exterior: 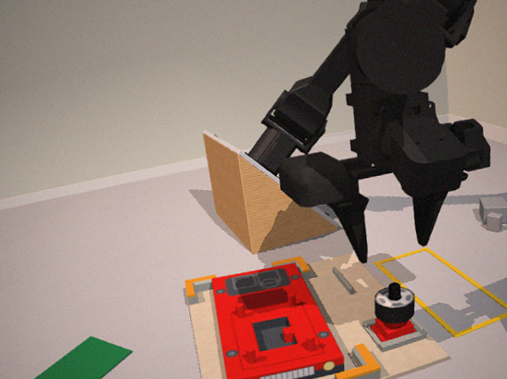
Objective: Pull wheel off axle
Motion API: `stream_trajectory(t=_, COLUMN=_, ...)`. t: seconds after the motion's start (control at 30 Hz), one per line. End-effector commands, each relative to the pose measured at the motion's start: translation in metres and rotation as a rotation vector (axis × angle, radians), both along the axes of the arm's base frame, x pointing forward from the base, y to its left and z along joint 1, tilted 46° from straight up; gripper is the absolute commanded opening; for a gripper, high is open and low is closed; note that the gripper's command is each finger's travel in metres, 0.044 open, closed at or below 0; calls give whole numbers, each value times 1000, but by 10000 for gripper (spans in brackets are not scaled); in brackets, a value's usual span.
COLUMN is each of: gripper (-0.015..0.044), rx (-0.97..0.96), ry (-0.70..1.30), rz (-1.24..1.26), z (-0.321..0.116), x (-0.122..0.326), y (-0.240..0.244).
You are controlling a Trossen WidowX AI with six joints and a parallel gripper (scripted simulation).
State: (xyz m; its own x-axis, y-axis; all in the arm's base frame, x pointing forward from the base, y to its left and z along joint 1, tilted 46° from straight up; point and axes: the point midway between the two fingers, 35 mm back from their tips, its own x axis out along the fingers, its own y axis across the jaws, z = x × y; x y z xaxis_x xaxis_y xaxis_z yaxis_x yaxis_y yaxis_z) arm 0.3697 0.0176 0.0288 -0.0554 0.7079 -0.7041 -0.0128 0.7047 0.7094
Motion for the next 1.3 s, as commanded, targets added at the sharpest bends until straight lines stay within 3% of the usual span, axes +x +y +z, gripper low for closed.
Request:
stream_trajectory(t=0.0, gripper=300, rx=7, ry=17, rz=7, z=-17, x=-4, y=20)
stream_trajectory(t=0.3, gripper=300, rx=11, ry=17, rz=8, z=-41, x=-10, y=49)
stream_trajectory(t=0.43, gripper=195, rx=7, ry=13, rz=17, z=-38, x=-9, y=47)
stream_trajectory(t=0.7, gripper=142, rx=7, ry=13, rz=17, z=-38, x=-9, y=47)
stream_trajectory(t=0.9, gripper=0, rx=7, ry=13, rz=17, z=-37, x=-8, y=46)
stream_trajectory(t=1.27, gripper=0, rx=7, ry=14, rz=16, z=-35, x=-8, y=44)
